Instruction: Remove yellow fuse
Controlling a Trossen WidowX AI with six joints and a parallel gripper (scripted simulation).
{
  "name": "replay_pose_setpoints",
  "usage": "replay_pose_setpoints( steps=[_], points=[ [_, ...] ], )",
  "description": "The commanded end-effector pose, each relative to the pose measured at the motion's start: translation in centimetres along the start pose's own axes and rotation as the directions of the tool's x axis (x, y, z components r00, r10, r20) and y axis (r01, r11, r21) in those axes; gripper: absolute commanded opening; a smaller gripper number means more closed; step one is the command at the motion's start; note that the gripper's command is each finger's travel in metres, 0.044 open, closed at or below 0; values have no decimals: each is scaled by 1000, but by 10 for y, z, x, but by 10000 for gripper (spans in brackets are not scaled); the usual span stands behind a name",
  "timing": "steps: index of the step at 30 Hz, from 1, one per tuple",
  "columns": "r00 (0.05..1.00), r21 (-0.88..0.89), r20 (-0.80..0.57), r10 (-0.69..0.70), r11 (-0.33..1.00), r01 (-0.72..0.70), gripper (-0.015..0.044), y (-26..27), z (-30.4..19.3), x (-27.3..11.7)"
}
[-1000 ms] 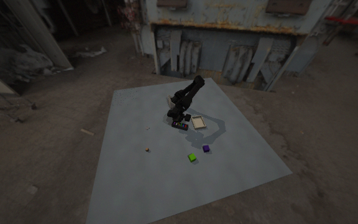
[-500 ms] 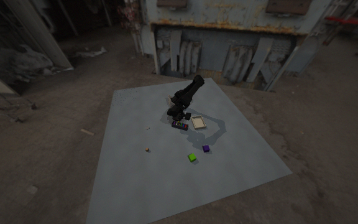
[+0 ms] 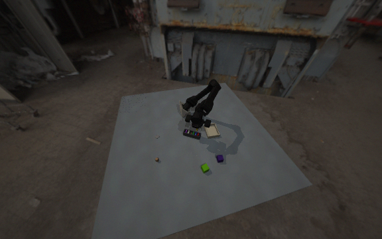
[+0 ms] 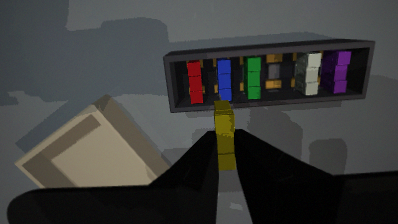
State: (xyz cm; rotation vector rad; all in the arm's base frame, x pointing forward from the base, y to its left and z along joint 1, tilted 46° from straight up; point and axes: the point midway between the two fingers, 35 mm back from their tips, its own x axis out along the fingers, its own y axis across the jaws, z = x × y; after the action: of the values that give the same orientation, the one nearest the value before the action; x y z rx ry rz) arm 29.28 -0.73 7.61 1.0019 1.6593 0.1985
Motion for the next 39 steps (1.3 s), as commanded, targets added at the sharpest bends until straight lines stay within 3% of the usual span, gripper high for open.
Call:
replay_pose_setpoints(
  steps=[1, 15, 39],
  points=[
    [1000, 0, 3, 1, 1000, -1, 0, 26, -12, -1],
    [1000, -4, -13, 21, 1000, -21, 0, 108, -78, -2],
    [1000, -4, -13, 22, 1000, -22, 0, 110, -79, 29]
  ],
)
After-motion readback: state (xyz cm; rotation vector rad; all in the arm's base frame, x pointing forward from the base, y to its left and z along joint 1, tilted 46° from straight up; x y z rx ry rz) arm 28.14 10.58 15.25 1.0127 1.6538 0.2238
